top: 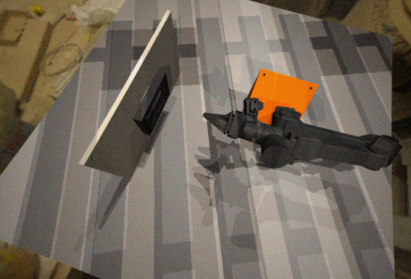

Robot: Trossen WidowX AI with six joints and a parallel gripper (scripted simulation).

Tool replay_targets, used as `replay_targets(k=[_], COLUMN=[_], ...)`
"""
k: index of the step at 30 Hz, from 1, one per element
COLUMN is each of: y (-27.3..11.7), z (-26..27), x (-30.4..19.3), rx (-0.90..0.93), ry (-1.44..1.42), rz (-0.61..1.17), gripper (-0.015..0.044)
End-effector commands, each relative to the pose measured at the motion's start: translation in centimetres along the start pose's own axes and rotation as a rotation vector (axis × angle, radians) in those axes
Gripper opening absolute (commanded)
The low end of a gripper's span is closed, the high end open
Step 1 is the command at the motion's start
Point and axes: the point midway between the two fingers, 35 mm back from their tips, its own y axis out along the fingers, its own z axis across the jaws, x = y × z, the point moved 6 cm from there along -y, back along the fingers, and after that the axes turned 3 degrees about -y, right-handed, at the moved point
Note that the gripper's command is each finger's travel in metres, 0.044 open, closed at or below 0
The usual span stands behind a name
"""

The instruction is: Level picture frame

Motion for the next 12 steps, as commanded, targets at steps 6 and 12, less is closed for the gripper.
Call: replay_targets(k=[6,12], y=[-0.60,-0.60], z=[0.16,0.16], x=[0.00,0.00], rx=[0.002,0.002], ry=[-0.015,-0.015], rz=[0.003,0.003], gripper=[0.0260,0.0260])
